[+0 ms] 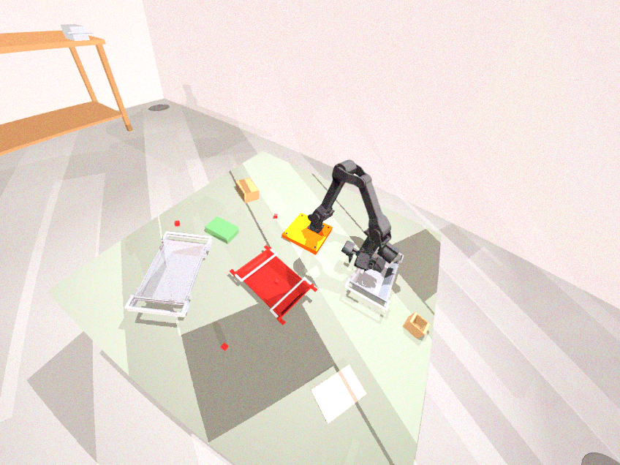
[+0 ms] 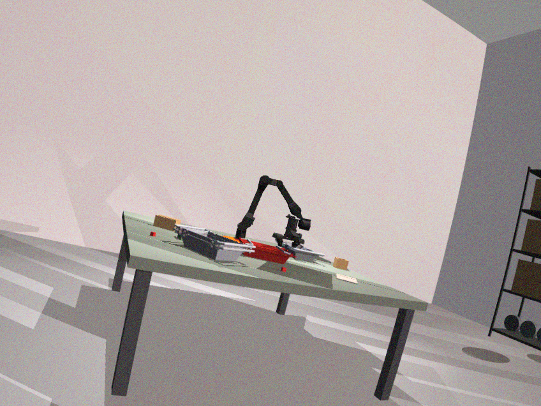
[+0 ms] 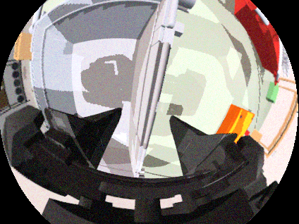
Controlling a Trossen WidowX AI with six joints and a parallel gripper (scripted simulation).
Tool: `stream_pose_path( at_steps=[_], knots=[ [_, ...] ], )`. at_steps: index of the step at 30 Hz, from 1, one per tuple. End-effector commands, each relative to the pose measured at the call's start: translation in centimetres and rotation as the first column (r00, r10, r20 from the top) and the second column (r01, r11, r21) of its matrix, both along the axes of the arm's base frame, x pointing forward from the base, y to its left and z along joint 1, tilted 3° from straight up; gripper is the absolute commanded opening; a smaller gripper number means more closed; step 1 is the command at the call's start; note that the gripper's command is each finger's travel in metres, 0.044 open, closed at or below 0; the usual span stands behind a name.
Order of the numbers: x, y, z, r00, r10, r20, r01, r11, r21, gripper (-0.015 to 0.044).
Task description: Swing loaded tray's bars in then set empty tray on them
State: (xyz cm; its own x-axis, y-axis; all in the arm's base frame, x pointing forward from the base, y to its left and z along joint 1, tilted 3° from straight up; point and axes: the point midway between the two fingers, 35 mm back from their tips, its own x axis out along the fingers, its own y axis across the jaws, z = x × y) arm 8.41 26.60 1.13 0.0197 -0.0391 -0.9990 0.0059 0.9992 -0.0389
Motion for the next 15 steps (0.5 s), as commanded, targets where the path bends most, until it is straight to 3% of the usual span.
stream_pose_path(
  at_steps=[1, 5, 15],
  knots=[
    [-0.04, -0.02, -0.07, 1.0, 0.001, -0.003, -0.001, 1.0, 0.001, 0.0293],
    [-0.04, -0.02, -0.07, 1.0, 0.001, -0.003, -0.001, 1.0, 0.001, 0.0235],
    [-0.04, -0.02, -0.07, 1.0, 0.001, -0.003, -0.001, 1.0, 0.001, 0.0168]
  ],
)
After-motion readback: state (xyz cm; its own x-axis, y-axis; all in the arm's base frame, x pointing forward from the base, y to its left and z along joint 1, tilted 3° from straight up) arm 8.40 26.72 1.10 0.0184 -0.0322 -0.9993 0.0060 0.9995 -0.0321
